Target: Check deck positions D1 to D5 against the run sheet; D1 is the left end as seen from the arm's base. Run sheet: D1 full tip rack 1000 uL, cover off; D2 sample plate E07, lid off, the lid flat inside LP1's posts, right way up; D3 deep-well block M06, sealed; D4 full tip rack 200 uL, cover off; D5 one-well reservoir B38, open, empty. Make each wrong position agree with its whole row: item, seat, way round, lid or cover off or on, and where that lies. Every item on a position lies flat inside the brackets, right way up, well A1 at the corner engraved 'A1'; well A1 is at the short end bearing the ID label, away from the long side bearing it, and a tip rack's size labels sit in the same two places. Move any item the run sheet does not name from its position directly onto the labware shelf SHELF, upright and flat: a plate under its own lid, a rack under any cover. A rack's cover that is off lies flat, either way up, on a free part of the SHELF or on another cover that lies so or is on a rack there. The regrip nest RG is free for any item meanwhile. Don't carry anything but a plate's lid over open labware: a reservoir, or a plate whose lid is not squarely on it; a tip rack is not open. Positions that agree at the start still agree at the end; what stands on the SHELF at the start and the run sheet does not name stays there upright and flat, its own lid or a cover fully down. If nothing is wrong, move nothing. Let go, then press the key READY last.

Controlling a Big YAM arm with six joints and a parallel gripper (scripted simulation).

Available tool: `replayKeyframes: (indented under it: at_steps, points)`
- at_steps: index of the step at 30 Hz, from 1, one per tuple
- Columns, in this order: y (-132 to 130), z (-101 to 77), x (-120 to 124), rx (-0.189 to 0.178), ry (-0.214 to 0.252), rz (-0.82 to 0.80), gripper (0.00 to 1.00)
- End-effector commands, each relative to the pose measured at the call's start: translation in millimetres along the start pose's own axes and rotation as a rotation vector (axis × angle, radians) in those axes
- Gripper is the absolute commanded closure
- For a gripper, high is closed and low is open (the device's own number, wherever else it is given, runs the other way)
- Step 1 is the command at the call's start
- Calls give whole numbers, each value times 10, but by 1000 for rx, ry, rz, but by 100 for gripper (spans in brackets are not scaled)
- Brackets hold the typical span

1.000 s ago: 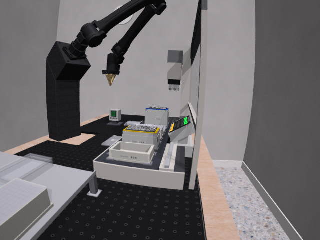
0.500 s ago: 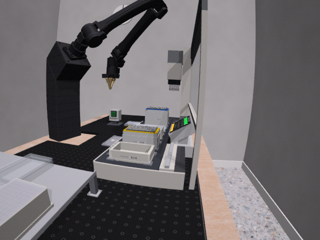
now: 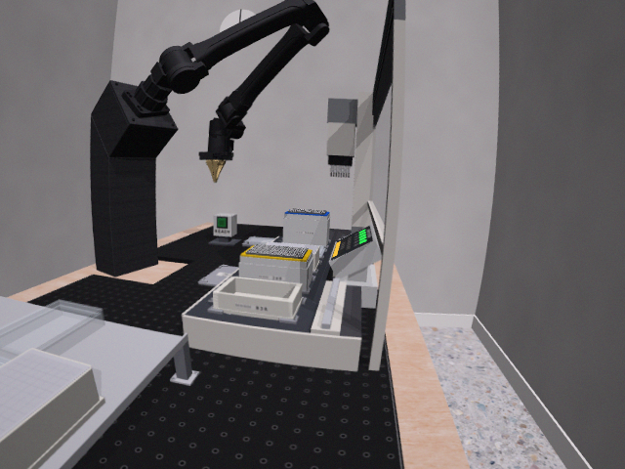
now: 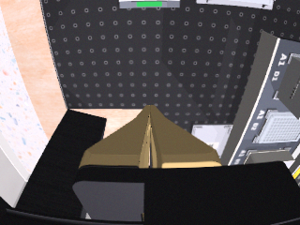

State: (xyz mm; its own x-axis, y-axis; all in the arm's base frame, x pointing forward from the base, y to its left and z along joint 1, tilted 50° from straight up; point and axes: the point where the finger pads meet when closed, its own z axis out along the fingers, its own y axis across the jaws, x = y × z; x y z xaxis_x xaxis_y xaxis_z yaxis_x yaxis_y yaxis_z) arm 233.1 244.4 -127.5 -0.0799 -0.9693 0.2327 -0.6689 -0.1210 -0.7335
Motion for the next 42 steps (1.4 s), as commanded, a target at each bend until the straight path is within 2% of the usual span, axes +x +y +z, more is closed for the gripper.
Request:
replayKeyframes:
  at_steps: [1,3,15,17,18,20,32,34,35,37,42]
  points:
    - [55,-53,-74,8,-35,-36,100]
    - [13,67,-8,0,-9,-15,100]
    - [-2,269,-41,1,-13,-10,100]
    - [-2,269,-41,1,-13,-10,100]
    - [45,189,-97,10,-38,-34,100]
    - [9,317,-20,0,-10,-13,100]
    - [1,519,-35,1,-12,-11,100]
    - [1,519,-35,1,-12,-11,100]
    - [51,443,-82,9,-34,-36,100]
    - [7,567,-25,1,-11,-13,100]
    - [10,649,-19,0,-10,-14,100]
